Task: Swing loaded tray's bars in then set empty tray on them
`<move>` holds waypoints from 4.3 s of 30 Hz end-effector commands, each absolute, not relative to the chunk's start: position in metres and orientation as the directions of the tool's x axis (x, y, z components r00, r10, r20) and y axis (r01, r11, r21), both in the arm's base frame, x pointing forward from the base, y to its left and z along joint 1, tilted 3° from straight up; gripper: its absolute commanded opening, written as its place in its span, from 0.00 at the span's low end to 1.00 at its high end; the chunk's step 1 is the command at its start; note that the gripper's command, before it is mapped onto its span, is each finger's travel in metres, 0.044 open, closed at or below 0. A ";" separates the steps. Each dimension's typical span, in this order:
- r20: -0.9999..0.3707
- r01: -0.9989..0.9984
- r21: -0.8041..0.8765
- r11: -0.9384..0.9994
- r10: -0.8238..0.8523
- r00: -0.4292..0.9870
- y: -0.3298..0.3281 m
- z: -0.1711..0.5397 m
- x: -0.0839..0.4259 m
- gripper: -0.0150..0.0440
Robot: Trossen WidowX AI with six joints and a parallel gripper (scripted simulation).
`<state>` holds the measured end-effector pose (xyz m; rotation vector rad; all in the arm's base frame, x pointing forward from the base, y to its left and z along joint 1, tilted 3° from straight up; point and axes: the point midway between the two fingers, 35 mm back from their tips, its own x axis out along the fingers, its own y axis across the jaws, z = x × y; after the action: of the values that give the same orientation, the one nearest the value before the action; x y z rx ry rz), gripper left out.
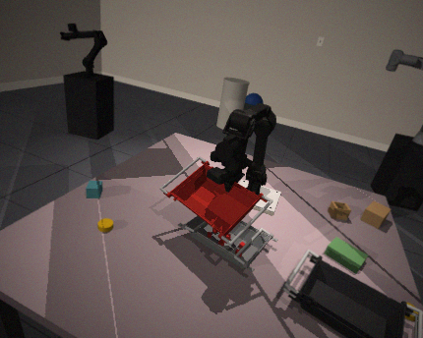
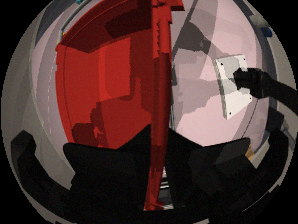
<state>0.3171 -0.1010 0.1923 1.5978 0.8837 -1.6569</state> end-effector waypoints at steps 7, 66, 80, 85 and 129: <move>-1.000 0.900 -0.006 -0.435 -0.008 -0.010 -0.060 0.197 0.330 0.25; -1.000 0.913 -0.008 -0.407 -0.007 -0.011 -0.049 0.189 0.333 0.25; -1.000 0.913 -0.010 -0.408 -0.006 -0.014 -0.049 0.171 0.333 0.25; -1.000 0.913 -0.012 -0.408 -0.006 -0.015 -0.049 0.164 0.333 0.25; -1.000 0.913 -0.017 -0.408 -0.005 -0.021 -0.044 0.132 0.319 0.25</move>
<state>0.3242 -0.0467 0.1369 1.4956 0.9714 -1.5158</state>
